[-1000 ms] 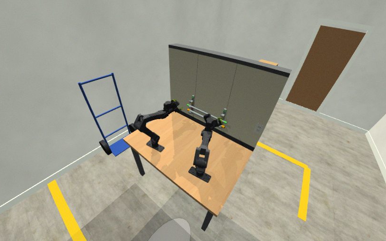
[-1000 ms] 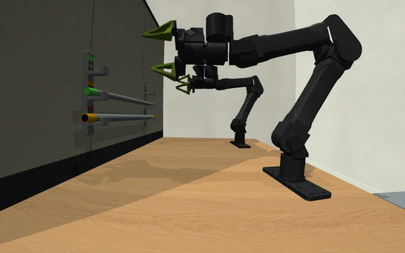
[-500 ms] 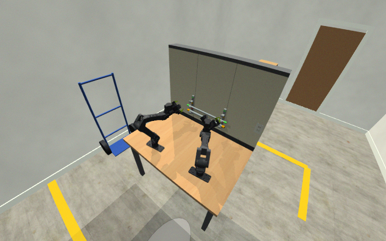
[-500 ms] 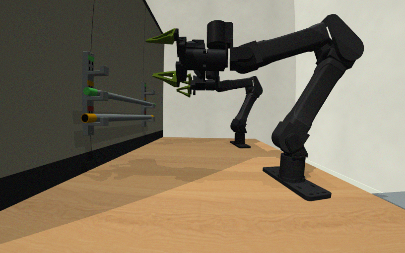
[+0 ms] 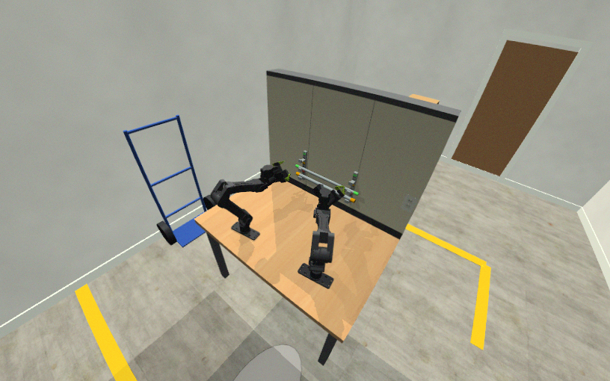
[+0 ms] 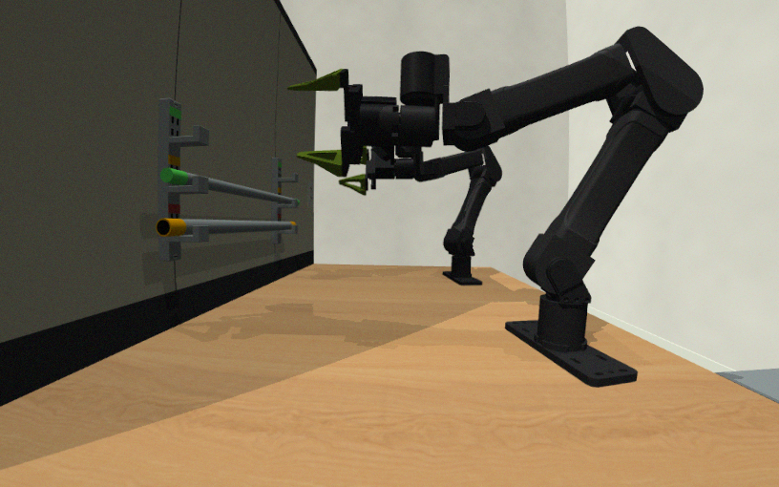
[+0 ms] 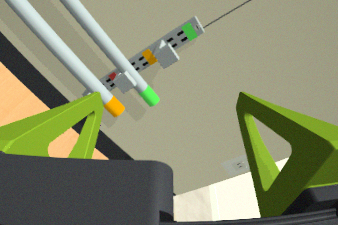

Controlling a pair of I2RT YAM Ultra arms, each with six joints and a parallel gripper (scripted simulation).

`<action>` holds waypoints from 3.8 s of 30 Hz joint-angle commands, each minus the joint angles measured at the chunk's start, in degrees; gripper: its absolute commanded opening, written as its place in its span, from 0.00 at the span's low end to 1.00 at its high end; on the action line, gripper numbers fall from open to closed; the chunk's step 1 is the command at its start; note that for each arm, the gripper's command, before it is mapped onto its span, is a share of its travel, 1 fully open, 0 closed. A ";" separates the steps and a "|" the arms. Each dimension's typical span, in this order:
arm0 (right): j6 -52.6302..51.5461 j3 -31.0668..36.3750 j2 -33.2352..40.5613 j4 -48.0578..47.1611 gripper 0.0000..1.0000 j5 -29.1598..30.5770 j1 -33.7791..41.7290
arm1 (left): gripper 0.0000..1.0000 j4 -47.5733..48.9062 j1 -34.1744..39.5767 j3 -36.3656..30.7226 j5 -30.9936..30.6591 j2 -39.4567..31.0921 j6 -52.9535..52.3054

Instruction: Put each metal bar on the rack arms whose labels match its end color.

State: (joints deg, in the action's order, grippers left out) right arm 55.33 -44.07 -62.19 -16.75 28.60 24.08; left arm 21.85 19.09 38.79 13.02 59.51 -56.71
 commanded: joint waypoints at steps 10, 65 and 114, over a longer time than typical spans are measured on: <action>10.41 3.11 -2.75 -5.28 1.00 5.00 3.70 | 1.00 4.44 3.25 -2.55 2.34 1.89 -10.37; 34.68 8.11 -11.27 -20.75 1.00 14.77 11.58 | 1.00 13.21 10.76 -6.83 7.64 7.52 -33.29; 34.46 7.97 -21.20 -30.23 1.00 10.08 6.83 | 1.00 24.53 8.13 -6.10 5.05 19.79 -33.25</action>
State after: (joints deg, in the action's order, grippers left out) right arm 90.04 -37.08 -81.41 -44.10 40.18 31.88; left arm 42.48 28.01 32.47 19.03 77.67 -90.13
